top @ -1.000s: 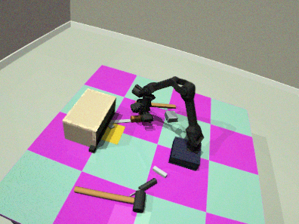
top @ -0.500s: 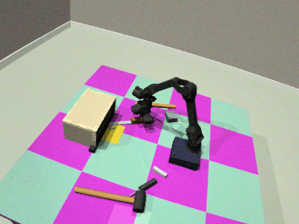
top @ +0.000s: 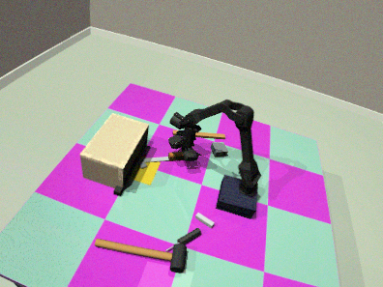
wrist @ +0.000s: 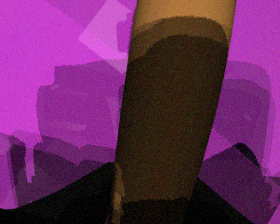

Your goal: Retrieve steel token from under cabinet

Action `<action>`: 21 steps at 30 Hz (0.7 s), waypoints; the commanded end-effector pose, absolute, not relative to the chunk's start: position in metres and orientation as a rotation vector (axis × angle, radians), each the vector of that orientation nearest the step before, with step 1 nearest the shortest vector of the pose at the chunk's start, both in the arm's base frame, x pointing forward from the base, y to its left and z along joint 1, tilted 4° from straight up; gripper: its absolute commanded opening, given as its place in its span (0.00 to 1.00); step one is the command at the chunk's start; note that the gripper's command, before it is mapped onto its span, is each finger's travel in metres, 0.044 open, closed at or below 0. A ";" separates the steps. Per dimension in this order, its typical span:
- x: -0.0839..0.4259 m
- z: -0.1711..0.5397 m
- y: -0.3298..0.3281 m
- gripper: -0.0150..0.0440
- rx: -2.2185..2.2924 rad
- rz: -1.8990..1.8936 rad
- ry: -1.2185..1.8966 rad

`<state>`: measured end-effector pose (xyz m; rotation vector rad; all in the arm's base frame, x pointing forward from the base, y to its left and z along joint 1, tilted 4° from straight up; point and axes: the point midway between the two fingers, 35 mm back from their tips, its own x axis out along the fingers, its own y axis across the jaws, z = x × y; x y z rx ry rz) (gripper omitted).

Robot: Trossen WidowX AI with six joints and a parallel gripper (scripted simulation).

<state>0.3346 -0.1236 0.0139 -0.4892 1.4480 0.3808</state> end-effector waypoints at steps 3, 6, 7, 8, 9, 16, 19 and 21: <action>0.331 0.012 -0.115 0.25 -0.482 0.389 1.446; 0.329 0.012 -0.113 0.25 -0.482 0.389 1.446; 0.329 0.012 -0.112 0.25 -0.482 0.389 1.446; 0.328 0.012 -0.111 0.25 -0.482 0.389 1.446; 0.328 0.012 -0.111 0.25 -0.482 0.389 1.446; 0.325 0.011 -0.106 0.25 -0.482 0.389 1.446; 0.325 0.011 -0.106 0.25 -0.482 0.389 1.446; 0.324 0.011 -0.107 0.25 -0.482 0.389 1.446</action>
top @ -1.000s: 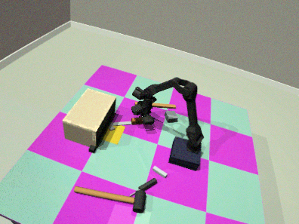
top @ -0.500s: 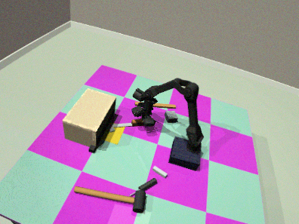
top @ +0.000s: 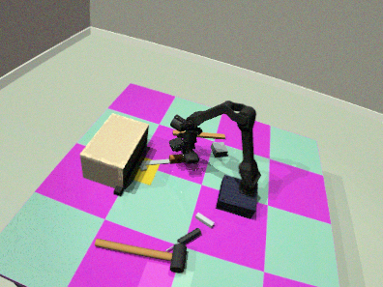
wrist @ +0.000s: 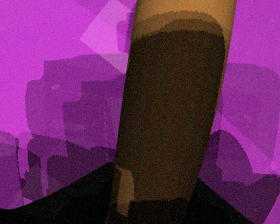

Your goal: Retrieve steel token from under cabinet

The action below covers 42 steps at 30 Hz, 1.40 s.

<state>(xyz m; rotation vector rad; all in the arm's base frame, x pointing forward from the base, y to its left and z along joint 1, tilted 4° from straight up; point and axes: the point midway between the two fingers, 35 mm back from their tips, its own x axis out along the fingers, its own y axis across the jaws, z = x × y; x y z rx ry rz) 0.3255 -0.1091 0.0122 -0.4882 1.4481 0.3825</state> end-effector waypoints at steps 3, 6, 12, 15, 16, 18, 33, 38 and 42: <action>0.321 0.011 -0.110 0.25 -0.482 0.389 1.446; 0.316 0.010 -0.113 0.25 -0.482 0.389 1.447; 0.307 0.010 -0.120 0.25 -0.482 0.389 1.448; 0.303 0.009 -0.123 0.25 -0.483 0.389 1.448; 0.302 0.009 -0.124 0.25 -0.483 0.389 1.448; 0.299 0.009 -0.127 0.25 -0.483 0.389 1.449; 0.279 0.008 -0.142 0.25 -0.484 0.388 1.451; 0.273 0.007 -0.147 0.25 -0.484 0.388 1.451; 0.271 0.007 -0.149 0.25 -0.484 0.386 1.452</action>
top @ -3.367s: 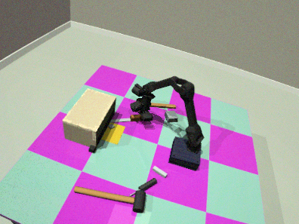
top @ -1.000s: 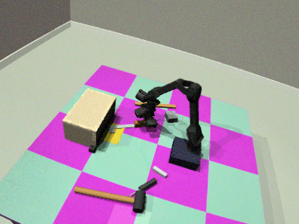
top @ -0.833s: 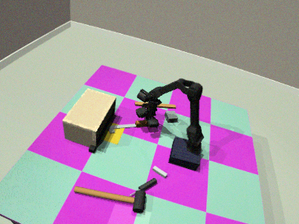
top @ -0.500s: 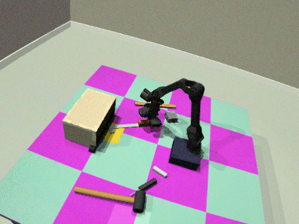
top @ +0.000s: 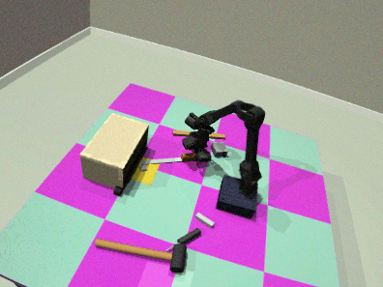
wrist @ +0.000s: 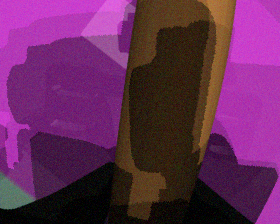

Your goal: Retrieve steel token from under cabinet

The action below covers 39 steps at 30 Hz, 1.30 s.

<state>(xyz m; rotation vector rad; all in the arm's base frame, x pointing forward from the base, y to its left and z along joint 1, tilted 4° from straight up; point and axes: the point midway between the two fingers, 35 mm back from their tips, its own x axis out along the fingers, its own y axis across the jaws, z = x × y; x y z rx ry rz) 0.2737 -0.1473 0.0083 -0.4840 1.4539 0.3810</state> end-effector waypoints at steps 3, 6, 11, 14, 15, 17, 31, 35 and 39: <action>0.273 0.009 -0.148 0.25 -0.482 0.381 1.454; 0.273 0.012 -0.148 0.25 -0.481 0.381 1.453; 0.272 0.019 -0.147 0.25 -0.480 0.382 1.453; 0.271 0.022 -0.147 0.25 -0.480 0.382 1.453; 0.270 0.023 -0.147 0.25 -0.479 0.382 1.453; 0.269 0.025 -0.147 0.25 -0.479 0.382 1.453; 0.268 0.029 -0.152 0.25 -0.520 0.420 1.446; 0.269 0.029 -0.155 0.25 -0.538 0.436 1.442; 0.269 0.030 -0.159 0.25 -0.555 0.452 1.439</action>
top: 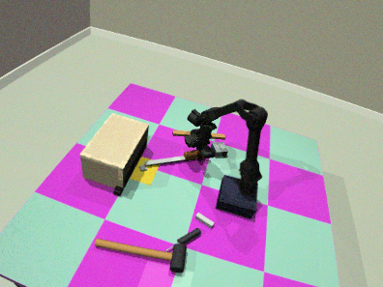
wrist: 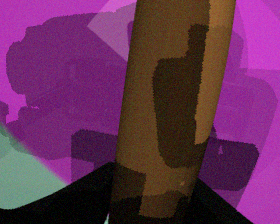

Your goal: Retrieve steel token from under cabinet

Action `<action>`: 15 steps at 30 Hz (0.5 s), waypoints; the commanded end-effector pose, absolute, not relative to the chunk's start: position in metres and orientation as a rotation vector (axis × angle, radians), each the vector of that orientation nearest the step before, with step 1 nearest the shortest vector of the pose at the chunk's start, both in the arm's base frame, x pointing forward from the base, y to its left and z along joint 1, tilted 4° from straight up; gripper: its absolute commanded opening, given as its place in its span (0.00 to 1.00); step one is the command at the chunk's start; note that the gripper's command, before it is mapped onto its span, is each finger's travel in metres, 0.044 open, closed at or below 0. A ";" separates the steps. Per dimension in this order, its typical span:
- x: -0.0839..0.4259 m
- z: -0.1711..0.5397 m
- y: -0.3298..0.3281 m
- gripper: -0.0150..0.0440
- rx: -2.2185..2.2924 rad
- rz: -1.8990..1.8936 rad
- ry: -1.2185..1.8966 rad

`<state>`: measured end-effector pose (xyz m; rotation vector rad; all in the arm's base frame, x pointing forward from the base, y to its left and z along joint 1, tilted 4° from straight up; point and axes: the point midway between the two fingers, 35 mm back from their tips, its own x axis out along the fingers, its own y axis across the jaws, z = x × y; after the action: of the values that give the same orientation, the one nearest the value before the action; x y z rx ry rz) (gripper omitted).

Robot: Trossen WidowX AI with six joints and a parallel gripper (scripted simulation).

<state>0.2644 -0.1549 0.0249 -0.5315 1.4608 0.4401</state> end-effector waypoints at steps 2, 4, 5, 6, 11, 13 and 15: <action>0.269 0.030 -0.161 0.25 -0.563 0.459 1.438; 0.269 0.030 -0.163 0.25 -0.572 0.467 1.436; 0.269 0.030 -0.164 0.25 -0.576 0.470 1.435; 0.270 0.031 -0.166 0.25 -0.580 0.474 1.434; 0.271 0.031 -0.172 0.25 -0.597 0.489 1.431; 0.271 0.031 -0.174 0.25 -0.602 0.494 1.430; 0.271 0.032 -0.177 0.25 -0.607 0.498 1.429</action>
<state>0.2665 -0.1717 0.0268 -0.5896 1.4513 0.4899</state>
